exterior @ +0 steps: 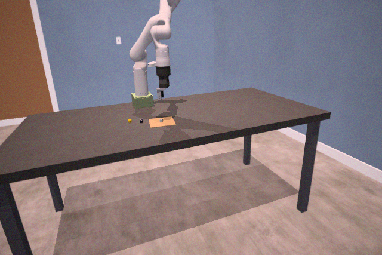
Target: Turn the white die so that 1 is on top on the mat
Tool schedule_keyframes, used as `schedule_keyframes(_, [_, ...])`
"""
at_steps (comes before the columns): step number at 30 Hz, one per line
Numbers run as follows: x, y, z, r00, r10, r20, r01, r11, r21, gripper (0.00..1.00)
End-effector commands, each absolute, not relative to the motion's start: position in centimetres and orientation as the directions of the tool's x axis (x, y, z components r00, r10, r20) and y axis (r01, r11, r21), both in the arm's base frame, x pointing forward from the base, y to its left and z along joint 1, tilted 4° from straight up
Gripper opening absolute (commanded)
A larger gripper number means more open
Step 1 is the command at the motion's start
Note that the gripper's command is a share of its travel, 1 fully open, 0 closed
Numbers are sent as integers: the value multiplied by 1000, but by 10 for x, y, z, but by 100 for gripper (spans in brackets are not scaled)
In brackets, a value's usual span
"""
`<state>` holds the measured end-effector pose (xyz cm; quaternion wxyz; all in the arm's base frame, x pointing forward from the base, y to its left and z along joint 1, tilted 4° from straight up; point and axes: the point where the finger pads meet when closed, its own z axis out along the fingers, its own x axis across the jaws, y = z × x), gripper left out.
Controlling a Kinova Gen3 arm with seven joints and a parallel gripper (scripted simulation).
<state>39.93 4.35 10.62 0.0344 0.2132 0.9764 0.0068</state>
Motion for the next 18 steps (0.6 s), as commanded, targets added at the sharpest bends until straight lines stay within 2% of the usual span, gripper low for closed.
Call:
schedule_keyframes(1, [401, 46, 116, -908, 412, -69, 410, 911, 36, 100])
schedule_keyframes(18, [398, 46, 148, -908, 412, -69, 410, 911, 36, 100])
